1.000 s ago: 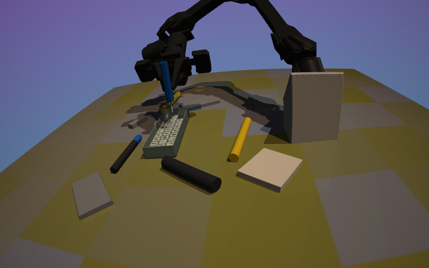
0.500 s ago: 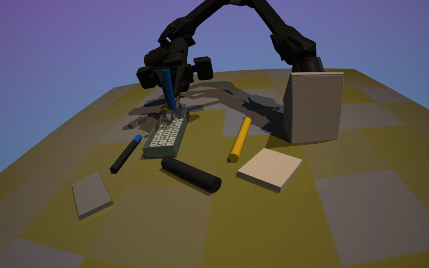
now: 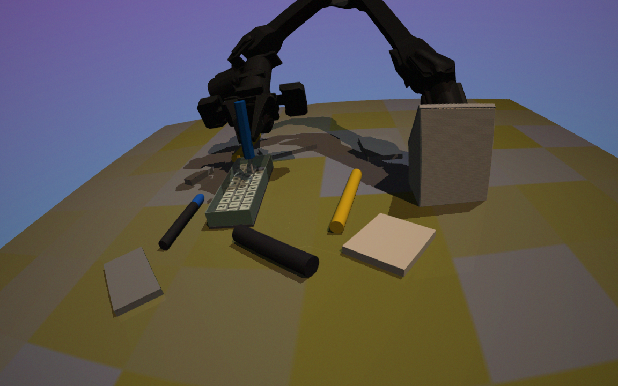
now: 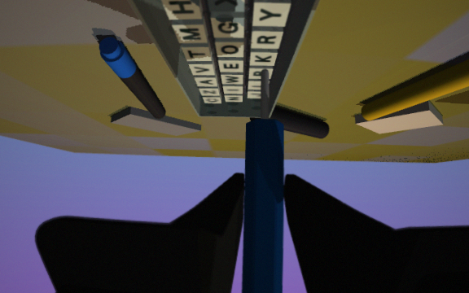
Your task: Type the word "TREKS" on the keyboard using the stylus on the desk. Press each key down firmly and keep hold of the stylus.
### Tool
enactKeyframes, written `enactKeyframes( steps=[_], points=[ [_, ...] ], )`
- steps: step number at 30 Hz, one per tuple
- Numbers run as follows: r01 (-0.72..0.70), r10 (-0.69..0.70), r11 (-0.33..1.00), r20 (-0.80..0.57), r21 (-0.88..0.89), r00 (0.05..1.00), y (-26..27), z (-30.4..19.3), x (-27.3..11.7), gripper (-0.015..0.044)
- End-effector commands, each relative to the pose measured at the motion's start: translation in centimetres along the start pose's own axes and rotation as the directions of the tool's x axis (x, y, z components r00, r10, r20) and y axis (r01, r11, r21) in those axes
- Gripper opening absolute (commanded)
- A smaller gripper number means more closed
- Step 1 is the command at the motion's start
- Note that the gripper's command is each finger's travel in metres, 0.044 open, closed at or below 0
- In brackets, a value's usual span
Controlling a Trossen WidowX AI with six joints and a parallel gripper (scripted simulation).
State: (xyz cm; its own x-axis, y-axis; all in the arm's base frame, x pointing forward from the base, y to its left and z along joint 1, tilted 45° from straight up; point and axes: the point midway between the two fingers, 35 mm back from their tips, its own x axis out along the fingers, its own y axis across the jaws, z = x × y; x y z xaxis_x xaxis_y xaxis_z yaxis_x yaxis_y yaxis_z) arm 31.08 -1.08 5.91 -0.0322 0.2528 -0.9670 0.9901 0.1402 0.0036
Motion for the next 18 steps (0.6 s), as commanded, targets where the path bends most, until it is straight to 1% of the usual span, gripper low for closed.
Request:
enactKeyframes(
  steps=[1,18],
  points=[
    [-0.001,0.001,1.0,0.004,-0.002,1.0,0.0,0.17,0.03,0.0081],
    [-0.001,0.001,1.0,0.005,-0.002,1.0,-0.07,0.46,0.18,0.0081]
  ],
)
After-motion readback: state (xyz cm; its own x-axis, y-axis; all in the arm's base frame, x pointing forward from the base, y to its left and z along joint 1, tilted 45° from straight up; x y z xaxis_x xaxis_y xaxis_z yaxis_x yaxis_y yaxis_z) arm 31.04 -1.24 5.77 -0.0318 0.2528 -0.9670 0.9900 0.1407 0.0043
